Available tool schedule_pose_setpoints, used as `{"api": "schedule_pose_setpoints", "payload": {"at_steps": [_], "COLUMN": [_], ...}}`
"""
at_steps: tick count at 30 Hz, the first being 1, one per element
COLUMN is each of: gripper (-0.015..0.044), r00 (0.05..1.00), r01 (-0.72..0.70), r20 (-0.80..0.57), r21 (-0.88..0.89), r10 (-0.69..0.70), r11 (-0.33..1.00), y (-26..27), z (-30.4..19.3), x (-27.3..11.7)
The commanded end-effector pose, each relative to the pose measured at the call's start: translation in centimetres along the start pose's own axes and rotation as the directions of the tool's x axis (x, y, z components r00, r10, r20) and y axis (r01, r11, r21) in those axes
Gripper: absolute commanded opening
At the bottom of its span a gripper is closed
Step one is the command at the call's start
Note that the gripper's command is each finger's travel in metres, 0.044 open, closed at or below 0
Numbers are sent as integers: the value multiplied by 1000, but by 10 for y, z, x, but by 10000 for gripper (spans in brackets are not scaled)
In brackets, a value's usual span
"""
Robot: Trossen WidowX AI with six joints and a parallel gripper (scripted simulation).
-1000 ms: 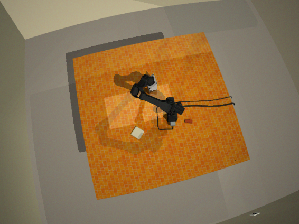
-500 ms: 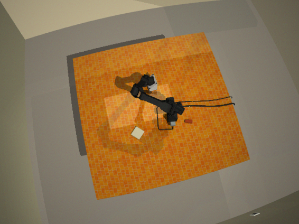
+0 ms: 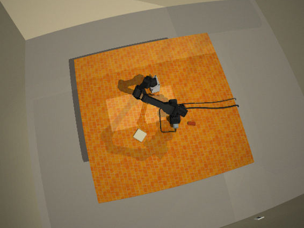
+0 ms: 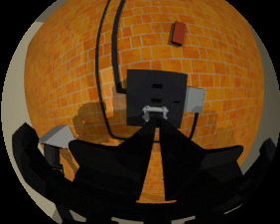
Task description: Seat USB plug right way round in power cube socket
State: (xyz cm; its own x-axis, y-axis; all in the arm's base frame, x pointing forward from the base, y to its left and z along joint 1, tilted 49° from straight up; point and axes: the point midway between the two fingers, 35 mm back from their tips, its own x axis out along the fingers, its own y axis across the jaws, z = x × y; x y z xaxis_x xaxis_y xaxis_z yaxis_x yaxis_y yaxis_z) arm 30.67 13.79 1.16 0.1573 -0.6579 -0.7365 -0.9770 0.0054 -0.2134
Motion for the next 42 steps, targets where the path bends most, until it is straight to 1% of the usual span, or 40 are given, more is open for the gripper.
{"api": "schedule_pose_setpoints", "payload": {"at_steps": [1, 42], "gripper": [0, 0], "r00": [1000, 1000], "r01": [-1, -1], "r20": [-5, -5], "r21": [-6, -5], "r10": [1, 1], "r11": [1000, 1000], "y": [1, 1], "z": [-1, -2], "x": [2, 7]}}
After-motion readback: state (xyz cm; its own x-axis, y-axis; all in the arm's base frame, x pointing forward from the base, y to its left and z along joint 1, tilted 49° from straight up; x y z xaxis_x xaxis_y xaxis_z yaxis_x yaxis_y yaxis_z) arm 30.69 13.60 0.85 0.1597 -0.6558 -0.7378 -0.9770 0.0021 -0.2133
